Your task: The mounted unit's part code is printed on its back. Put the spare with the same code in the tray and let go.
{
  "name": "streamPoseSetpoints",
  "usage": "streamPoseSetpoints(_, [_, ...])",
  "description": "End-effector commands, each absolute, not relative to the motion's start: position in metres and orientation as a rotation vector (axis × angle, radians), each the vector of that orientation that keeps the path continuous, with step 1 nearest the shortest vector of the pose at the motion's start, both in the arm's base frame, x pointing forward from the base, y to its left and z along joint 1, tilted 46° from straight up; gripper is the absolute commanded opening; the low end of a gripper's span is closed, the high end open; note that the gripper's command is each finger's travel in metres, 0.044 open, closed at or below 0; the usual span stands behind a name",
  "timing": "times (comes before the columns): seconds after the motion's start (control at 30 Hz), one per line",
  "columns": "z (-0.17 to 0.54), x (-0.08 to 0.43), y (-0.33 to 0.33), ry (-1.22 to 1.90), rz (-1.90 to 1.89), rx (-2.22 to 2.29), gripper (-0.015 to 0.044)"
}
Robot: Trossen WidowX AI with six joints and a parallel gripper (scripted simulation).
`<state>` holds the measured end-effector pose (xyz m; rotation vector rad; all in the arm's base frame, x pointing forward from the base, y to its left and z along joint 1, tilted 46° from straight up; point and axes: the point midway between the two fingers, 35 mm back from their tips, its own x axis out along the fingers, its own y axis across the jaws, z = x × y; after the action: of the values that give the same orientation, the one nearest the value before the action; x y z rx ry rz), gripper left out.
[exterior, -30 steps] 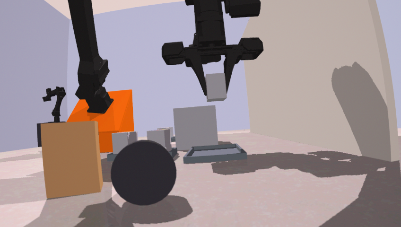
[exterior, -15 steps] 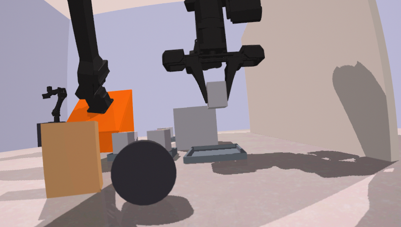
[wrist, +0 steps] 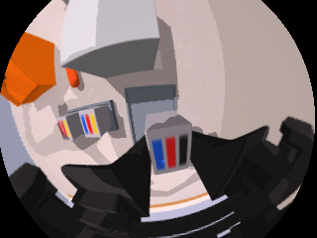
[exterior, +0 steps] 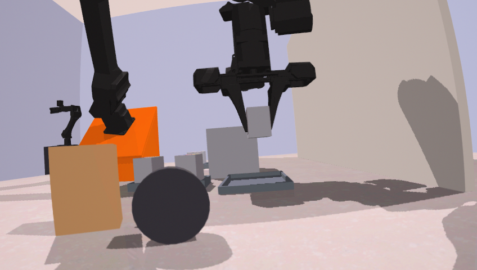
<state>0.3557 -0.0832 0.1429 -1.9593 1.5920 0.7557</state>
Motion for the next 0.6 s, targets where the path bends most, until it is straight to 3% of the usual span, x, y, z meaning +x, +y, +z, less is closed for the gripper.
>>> streamPoseSetpoints(0.0, [0.138,0.355,-0.085,1.59,0.767,-1.962,0.0])
streamPoseSetpoints(0.57, [0.128,0.356,-0.097,1.592,0.765,-1.964,0.0])
